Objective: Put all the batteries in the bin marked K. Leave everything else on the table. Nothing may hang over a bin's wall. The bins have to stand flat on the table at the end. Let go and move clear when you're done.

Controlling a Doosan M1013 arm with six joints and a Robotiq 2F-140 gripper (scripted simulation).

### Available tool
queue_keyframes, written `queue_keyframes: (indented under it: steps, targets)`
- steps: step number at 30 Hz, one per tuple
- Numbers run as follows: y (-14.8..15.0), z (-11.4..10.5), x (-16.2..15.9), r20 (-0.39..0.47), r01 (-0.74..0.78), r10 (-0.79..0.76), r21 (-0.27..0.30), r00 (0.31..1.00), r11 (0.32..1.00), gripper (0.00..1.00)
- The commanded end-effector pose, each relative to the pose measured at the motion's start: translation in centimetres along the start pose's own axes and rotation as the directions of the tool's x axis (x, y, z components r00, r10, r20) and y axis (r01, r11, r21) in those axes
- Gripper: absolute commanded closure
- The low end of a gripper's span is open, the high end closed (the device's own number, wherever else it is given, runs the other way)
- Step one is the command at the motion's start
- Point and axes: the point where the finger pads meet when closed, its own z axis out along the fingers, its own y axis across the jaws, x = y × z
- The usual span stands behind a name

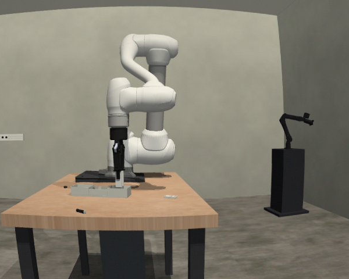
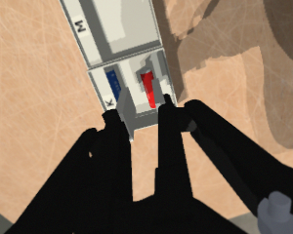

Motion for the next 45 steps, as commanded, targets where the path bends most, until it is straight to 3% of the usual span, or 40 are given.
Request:
queue_keyframes:
  steps: [1, 19, 28, 30, 31, 34, 45]
  targets:
    - [0.0, -0.5, 0.0, 0.001, 0.0, 0.0, 0.001, 1.0, 1.0, 0.74]
    - [0.0, -2.2, 0.0, 0.001, 0.0, 0.0, 0.001, 1.0, 1.0, 0.74]
    - [-7.4, -2.5, 1.3, 0.004, -0.334, 0.334, 0.001, 0.942, 0.942, 0.77]
    - [-7.4, -2.5, 1.3, 0.004, -0.334, 0.334, 0.001, 0.942, 0.942, 0.77]
    - [-8.2, -2.5, 1.4, 0.005, -0.422, 0.422, 0.001, 0.907, 0.907, 0.77]
    - [-10.7, -2.6, 1.9, 0.001, -0.491, 0.491, 0.001, 0.871, 0.871, 0.77]
    - [-19.7, -2.9, 3.5, 0.001, -0.495, 0.495, 0.001, 0.869, 0.869, 0.77]
